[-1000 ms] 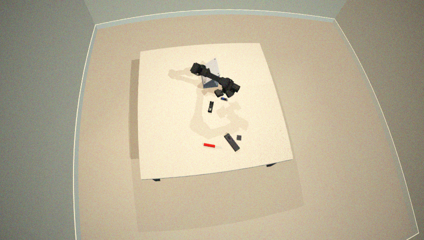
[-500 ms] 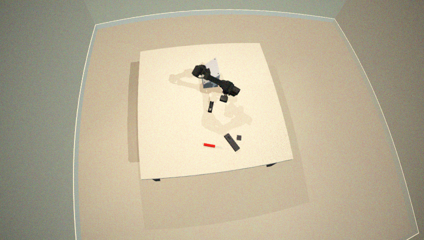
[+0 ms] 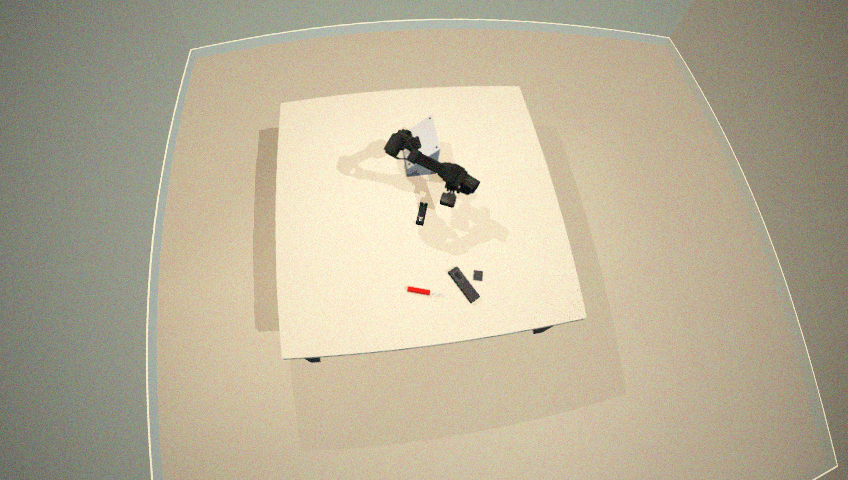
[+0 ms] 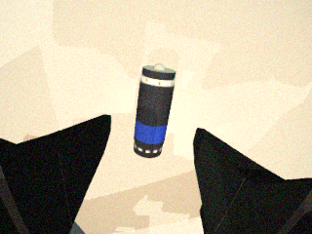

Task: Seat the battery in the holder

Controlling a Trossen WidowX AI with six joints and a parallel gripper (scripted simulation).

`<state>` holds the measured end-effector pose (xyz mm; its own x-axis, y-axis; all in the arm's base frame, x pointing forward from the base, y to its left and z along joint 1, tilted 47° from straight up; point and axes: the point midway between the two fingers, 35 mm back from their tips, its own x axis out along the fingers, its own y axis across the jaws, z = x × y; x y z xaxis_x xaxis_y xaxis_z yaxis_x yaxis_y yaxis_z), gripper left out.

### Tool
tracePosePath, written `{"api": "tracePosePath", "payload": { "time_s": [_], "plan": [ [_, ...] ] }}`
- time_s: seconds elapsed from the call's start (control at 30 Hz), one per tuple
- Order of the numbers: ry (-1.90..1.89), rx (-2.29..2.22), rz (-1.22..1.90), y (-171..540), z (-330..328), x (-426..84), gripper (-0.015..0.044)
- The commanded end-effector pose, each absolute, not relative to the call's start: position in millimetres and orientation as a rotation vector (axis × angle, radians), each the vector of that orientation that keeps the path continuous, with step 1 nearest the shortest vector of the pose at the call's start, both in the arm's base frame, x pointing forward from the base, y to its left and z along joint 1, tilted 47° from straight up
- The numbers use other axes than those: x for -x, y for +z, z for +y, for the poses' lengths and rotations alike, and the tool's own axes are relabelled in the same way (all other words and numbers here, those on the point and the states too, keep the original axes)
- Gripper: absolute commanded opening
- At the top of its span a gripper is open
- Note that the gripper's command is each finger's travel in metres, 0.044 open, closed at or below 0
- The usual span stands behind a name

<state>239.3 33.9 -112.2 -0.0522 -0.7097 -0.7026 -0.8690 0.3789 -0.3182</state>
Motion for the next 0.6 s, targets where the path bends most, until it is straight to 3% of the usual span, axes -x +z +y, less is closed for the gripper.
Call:
{"api": "tracePosePath", "payload": {
  "time_s": [0.0,0.57],
  "plan": [
    [0.242,1.390,1.810,-117,28,-238,0.0234],
    [0.239,1.392,1.811,-135,8,-236,0.0234]
  ]
}}
